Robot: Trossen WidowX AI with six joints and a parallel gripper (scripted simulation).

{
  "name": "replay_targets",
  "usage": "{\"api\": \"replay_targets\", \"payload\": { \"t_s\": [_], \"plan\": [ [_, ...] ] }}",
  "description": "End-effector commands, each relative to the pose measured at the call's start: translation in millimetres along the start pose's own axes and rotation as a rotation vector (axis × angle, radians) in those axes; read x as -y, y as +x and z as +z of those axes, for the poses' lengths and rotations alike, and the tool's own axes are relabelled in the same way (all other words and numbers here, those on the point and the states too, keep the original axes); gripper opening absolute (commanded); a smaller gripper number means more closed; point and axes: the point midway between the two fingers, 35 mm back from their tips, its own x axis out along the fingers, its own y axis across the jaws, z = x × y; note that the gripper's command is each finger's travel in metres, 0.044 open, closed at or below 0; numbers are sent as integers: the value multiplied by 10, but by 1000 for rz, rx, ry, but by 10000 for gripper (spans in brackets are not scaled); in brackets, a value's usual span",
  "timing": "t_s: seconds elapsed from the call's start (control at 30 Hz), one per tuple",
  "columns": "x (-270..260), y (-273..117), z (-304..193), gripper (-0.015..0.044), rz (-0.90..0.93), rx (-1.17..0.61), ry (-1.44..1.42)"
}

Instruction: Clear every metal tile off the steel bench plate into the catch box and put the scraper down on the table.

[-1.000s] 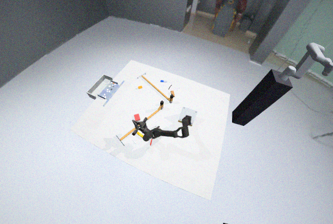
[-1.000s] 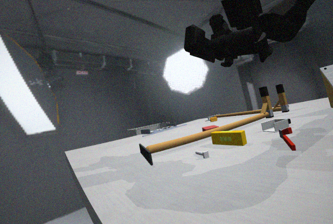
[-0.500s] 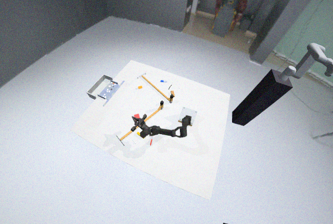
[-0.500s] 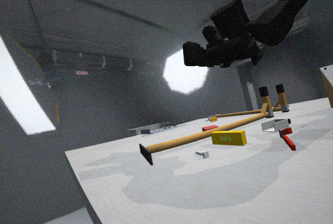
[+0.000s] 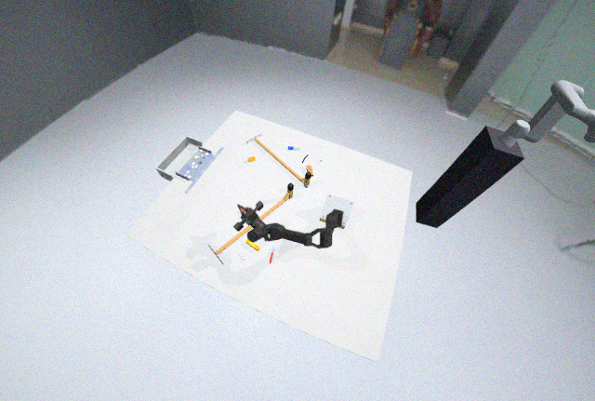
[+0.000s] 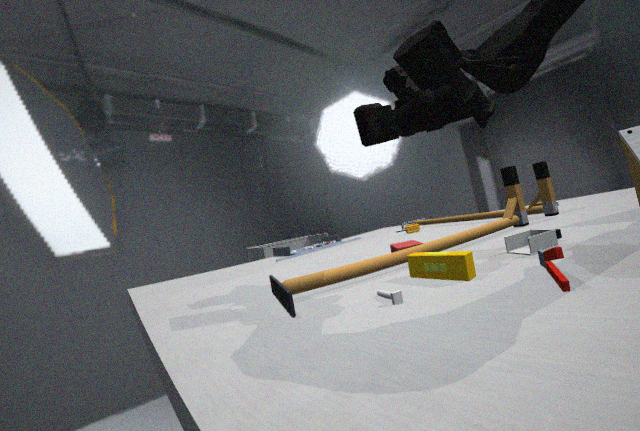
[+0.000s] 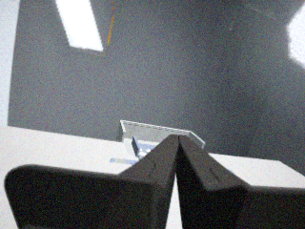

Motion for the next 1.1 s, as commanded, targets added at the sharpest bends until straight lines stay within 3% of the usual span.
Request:
{"api": "replay_targets", "payload": {
  "t_s": [0.0, 1.07],
  "plan": [
    [77, 89, -63, 0, -17, -33, -53],
    [808, 549, -409, 0, -149, -279, -331]
  ]
}}
